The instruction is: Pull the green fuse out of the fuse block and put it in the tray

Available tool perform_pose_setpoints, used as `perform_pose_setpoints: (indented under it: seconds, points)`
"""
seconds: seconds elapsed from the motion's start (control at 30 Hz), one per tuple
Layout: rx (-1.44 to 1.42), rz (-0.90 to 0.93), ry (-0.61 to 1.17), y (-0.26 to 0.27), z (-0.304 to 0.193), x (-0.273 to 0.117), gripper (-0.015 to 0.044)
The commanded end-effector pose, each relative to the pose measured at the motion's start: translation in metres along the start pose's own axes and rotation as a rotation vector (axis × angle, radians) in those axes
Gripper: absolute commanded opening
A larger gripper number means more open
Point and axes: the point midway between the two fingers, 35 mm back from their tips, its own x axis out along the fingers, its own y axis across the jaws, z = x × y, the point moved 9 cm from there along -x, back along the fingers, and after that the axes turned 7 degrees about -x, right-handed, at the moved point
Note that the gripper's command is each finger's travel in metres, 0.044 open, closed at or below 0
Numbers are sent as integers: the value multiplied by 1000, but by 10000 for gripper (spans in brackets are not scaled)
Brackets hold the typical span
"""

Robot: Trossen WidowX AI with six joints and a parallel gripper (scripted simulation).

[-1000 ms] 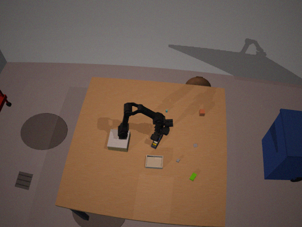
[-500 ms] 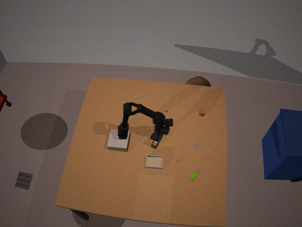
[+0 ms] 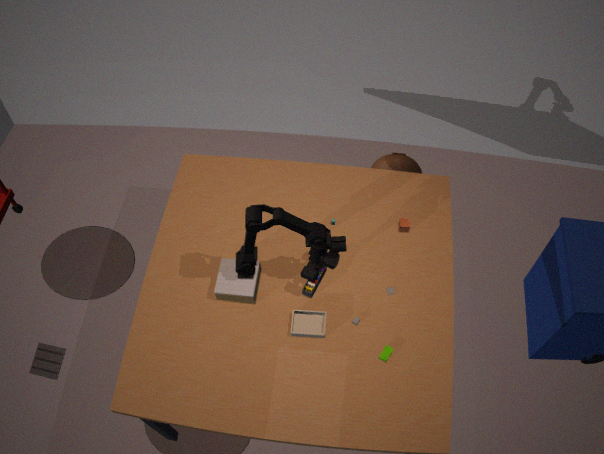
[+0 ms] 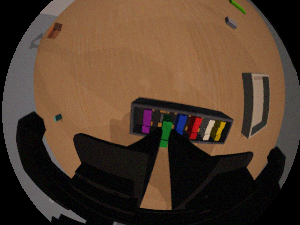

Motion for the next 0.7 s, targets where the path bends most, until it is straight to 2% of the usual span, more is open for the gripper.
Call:
perform_pose_setpoints:
  seconds: [0.0,0.67]
  points:
    - [0,4,-4,0,1,-4,0]
    - [0,5,-4,0,0,-13,0]
